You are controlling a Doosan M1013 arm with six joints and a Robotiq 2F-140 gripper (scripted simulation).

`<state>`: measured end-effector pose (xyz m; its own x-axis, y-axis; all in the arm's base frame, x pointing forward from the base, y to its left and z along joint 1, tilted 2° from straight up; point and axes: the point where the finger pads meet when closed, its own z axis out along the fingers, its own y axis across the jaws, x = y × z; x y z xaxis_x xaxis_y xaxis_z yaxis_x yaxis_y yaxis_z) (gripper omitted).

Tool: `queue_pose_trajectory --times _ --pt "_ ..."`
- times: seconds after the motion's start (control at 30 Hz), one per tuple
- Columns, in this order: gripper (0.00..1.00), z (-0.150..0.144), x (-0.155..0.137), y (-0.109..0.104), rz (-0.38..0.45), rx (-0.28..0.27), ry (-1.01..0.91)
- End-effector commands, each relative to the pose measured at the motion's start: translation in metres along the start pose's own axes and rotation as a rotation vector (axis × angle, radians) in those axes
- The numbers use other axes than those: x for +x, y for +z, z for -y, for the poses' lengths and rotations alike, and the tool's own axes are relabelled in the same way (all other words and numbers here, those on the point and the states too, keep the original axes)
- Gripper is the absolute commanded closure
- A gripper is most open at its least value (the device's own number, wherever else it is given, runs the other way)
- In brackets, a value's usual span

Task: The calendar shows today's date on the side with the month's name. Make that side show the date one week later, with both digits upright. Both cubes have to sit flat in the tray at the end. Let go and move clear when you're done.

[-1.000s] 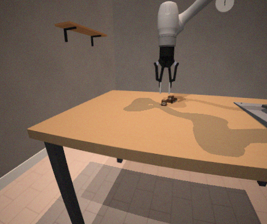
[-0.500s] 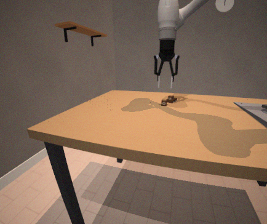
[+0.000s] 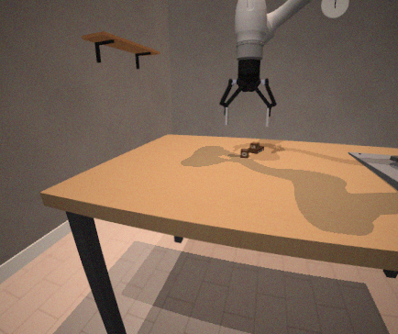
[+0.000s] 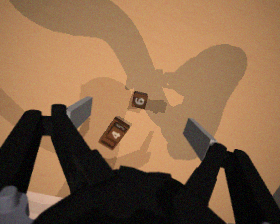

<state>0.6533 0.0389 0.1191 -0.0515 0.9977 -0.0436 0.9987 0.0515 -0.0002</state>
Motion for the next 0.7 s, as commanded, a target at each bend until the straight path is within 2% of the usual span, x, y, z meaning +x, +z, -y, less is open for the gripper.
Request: queue_pose_trajectory --times 0.0,0.17,0.37,0.47,0.53,0.67 --pt "0.00 0.0000 0.0000 -0.0001 0.000 0.000 0.000" --pt "0.00 0.0000 0.0000 0.0001 0.000 0.000 -0.036" --pt "0.00 -0.0001 0.0001 0.0018 0.000 0.000 -0.294" --pt "0.00 -0.0001 0.0001 0.0019 0.000 0.000 -0.300" --pt "0.00 -0.0001 0.0001 0.0029 0.000 0.000 -0.454" --pt "0.00 -0.0001 0.0001 0.0037 0.000 0.000 -0.573"
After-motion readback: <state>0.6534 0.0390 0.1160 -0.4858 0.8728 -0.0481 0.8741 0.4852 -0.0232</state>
